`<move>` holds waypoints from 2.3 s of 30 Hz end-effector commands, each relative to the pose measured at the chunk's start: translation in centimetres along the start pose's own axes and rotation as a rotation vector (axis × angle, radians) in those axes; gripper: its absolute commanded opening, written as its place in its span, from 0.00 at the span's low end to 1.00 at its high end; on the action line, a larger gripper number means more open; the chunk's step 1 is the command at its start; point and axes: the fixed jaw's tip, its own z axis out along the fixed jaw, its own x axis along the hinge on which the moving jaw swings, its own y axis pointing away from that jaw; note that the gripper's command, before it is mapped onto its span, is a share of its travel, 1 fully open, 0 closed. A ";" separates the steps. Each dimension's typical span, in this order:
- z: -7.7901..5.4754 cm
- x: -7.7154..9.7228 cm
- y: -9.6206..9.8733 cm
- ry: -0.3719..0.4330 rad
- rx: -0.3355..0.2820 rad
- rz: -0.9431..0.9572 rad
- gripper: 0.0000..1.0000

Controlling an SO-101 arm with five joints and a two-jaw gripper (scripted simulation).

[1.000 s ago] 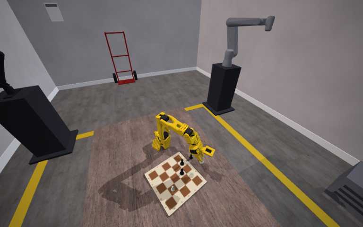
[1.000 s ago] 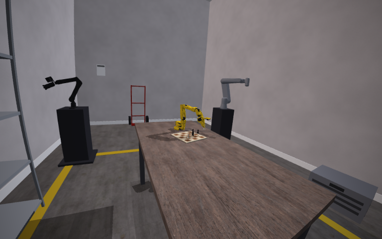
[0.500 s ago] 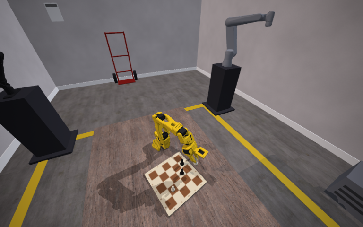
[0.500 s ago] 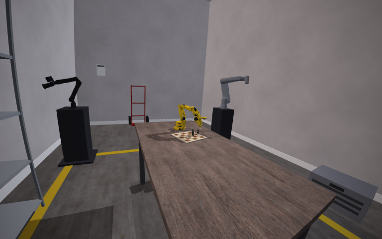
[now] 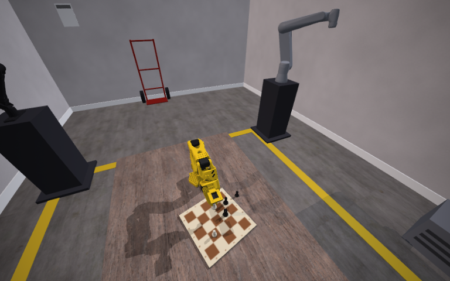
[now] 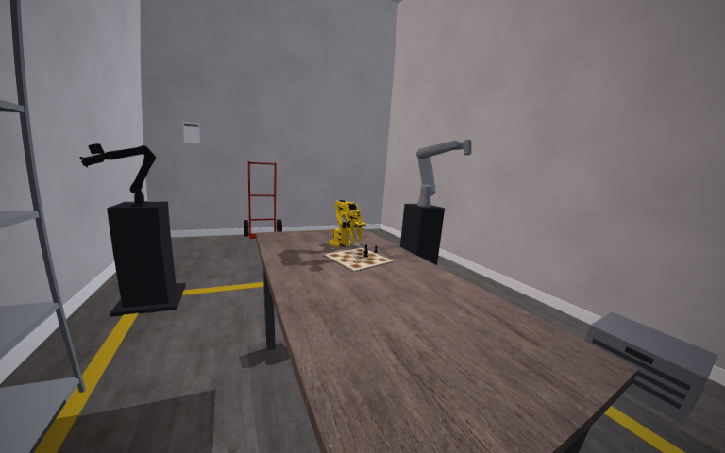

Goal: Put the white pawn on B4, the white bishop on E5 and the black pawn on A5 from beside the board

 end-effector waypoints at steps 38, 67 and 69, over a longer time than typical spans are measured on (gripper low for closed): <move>-1.5 1.2 -9.9 0.000 0.281 0.442 0.00; -1.0 1.7 -9.5 0.000 0.274 0.431 0.00; -0.8 1.8 -9.5 0.000 0.274 0.431 0.00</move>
